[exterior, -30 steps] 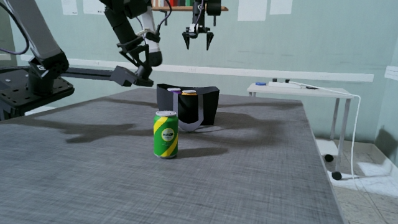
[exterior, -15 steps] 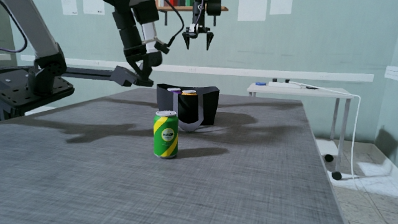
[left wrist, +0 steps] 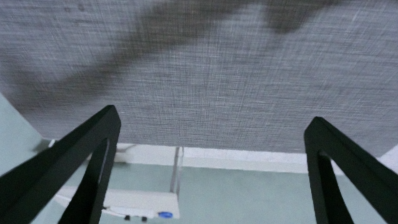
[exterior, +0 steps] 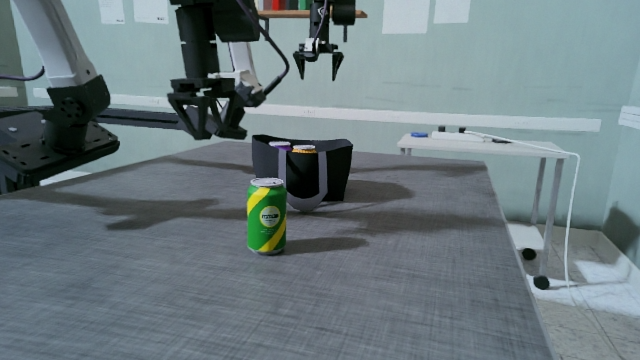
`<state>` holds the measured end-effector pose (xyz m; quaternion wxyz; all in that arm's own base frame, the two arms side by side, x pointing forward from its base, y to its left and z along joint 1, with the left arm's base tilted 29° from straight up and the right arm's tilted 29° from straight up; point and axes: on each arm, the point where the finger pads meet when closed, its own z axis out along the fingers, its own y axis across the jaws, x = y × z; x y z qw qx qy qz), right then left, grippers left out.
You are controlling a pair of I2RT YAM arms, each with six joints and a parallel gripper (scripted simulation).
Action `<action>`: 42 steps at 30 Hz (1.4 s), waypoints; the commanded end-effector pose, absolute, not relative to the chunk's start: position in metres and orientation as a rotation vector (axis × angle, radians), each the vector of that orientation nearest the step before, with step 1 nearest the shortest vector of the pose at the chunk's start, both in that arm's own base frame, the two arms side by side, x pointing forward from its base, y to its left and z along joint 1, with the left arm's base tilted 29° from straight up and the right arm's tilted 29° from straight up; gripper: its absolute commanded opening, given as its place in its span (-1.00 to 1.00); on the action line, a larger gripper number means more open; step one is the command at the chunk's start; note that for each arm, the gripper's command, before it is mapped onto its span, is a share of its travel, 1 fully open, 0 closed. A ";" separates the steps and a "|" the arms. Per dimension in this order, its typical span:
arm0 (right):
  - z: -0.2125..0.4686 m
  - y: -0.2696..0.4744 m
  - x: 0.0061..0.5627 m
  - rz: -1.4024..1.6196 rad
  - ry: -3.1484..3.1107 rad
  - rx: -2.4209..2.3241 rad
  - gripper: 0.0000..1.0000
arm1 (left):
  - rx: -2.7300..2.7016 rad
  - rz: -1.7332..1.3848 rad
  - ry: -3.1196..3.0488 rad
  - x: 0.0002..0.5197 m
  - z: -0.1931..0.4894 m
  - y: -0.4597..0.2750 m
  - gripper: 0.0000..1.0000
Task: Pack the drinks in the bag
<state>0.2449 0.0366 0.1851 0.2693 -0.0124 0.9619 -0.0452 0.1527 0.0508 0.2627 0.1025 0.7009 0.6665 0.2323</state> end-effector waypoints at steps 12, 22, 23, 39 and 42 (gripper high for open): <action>0.209 -0.020 0.215 0.074 2.623 0.532 0.73 | 2.036 0.717 1.980 0.154 0.272 0.053 1.00; 0.221 -0.047 0.200 0.114 2.550 0.820 0.73 | 2.036 0.717 1.980 0.154 0.272 0.053 1.00; 0.218 -0.052 0.198 0.139 2.559 0.892 0.73 | 2.036 0.717 1.980 0.154 0.272 0.053 1.00; 0.235 -0.091 0.168 0.258 2.329 1.406 0.73 | 2.036 0.717 1.980 0.154 0.272 0.053 1.00; 0.251 -0.095 0.154 0.209 2.216 1.451 0.73 | 2.036 0.717 1.980 0.154 0.272 0.053 1.00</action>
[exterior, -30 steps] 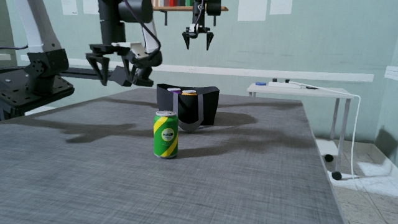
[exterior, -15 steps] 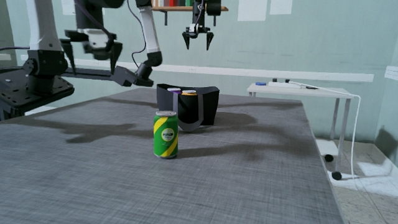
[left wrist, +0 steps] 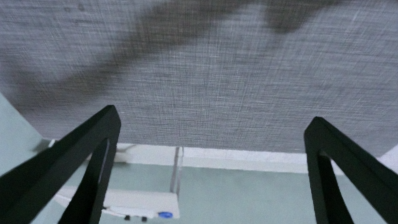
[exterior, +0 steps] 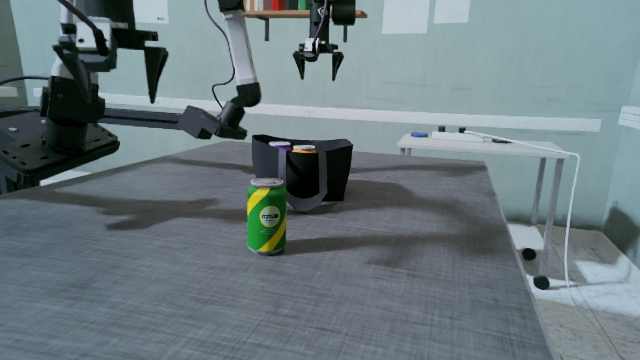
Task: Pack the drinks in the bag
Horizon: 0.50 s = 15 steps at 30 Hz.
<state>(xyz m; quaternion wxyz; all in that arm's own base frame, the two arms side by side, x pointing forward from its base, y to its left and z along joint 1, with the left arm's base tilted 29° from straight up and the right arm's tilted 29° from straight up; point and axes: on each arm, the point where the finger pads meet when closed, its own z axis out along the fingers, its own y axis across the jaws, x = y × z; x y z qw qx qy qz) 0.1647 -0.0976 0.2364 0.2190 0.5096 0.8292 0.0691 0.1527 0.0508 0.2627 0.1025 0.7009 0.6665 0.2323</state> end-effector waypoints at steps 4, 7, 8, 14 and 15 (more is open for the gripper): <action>0.259 -0.096 0.139 0.307 2.070 1.663 0.73 | 2.036 0.717 1.980 0.154 0.272 0.053 1.00; 0.253 -0.110 0.141 0.281 2.087 1.687 0.73 | 2.036 0.717 1.980 0.154 0.272 0.053 1.00; 0.255 -0.109 0.139 0.281 2.069 1.694 0.73 | 2.036 0.717 1.980 0.154 0.272 0.053 1.00; 0.268 -0.115 0.132 0.345 1.893 1.816 0.73 | 2.036 0.717 1.980 0.154 0.272 0.053 1.00; 0.266 -0.117 0.131 0.349 1.885 1.830 0.73 | 2.036 0.717 1.980 0.154 0.272 0.053 1.00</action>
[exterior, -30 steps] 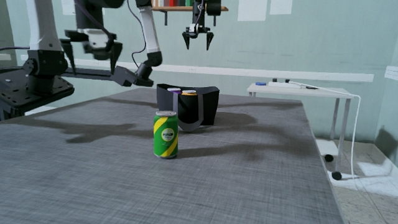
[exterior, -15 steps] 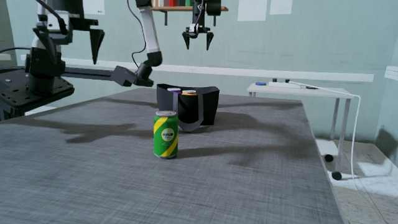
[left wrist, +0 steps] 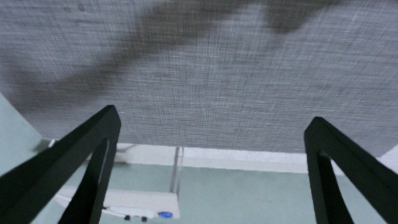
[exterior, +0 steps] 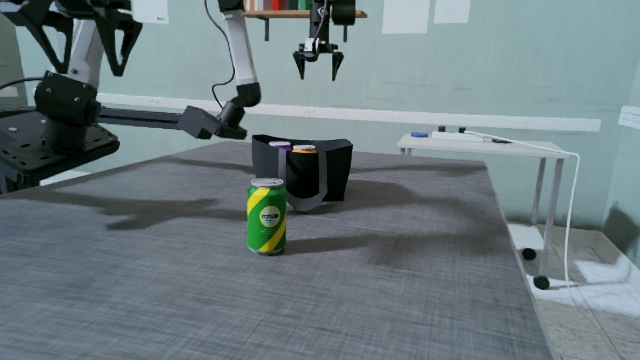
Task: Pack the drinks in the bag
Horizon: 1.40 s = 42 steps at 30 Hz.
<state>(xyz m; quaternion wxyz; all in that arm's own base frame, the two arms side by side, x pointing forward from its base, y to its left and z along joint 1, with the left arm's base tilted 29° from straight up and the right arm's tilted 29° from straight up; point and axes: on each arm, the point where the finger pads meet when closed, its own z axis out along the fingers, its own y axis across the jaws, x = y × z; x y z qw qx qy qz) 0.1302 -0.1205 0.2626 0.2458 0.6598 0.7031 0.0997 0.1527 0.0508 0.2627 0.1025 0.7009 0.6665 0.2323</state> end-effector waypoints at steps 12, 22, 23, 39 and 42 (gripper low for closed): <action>0.261 -0.120 0.122 0.258 1.916 1.837 0.73 | 2.036 0.717 1.980 0.154 0.272 0.053 1.00; 0.254 -0.120 0.122 0.280 1.913 1.879 0.73 | 2.036 0.717 1.980 0.154 0.272 0.053 1.00; 0.256 -0.121 0.123 0.280 1.912 1.876 0.73 | 2.036 0.717 1.980 0.154 0.272 0.053 1.00; 0.257 -0.121 0.122 0.280 1.898 1.879 0.73 | 2.036 0.717 1.980 0.154 0.272 0.053 1.00; 0.257 -0.122 0.122 0.281 1.896 1.882 0.73 | 2.036 0.717 1.980 0.154 0.272 0.053 1.00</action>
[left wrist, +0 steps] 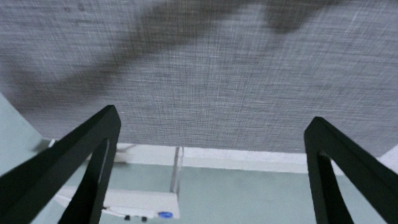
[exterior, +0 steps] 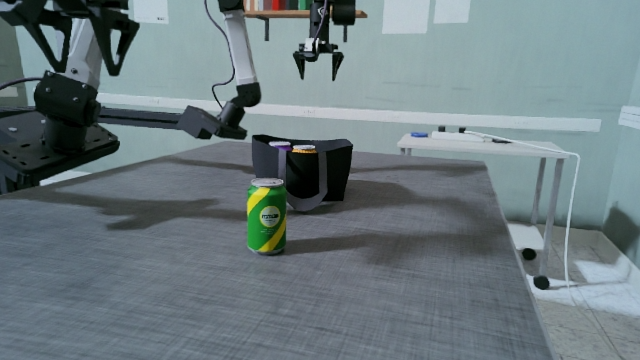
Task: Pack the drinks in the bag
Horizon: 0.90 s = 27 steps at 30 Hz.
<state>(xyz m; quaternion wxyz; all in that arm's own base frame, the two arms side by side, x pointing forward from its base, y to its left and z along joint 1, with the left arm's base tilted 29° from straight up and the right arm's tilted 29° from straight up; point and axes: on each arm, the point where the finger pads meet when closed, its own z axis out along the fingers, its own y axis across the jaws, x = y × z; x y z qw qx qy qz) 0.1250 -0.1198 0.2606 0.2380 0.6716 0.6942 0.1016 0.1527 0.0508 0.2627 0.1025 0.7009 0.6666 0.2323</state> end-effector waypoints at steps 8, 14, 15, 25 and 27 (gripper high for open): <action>0.257 -0.121 0.124 0.286 1.904 1.875 0.73 | 2.036 0.717 1.980 0.154 0.272 0.053 1.00; 0.257 -0.121 0.124 0.288 1.909 1.871 0.73 | 2.036 0.717 1.980 0.154 0.272 0.053 1.00; 0.259 -0.120 0.123 0.283 1.904 1.863 0.73 | 2.036 0.717 1.980 0.154 0.272 0.053 1.00; 0.260 -0.119 0.123 0.280 1.907 1.849 0.73 | 2.036 0.717 1.980 0.154 0.272 0.053 1.00; 0.260 -0.119 0.123 0.280 1.907 1.849 0.73 | 2.036 0.717 1.980 0.154 0.272 0.053 1.00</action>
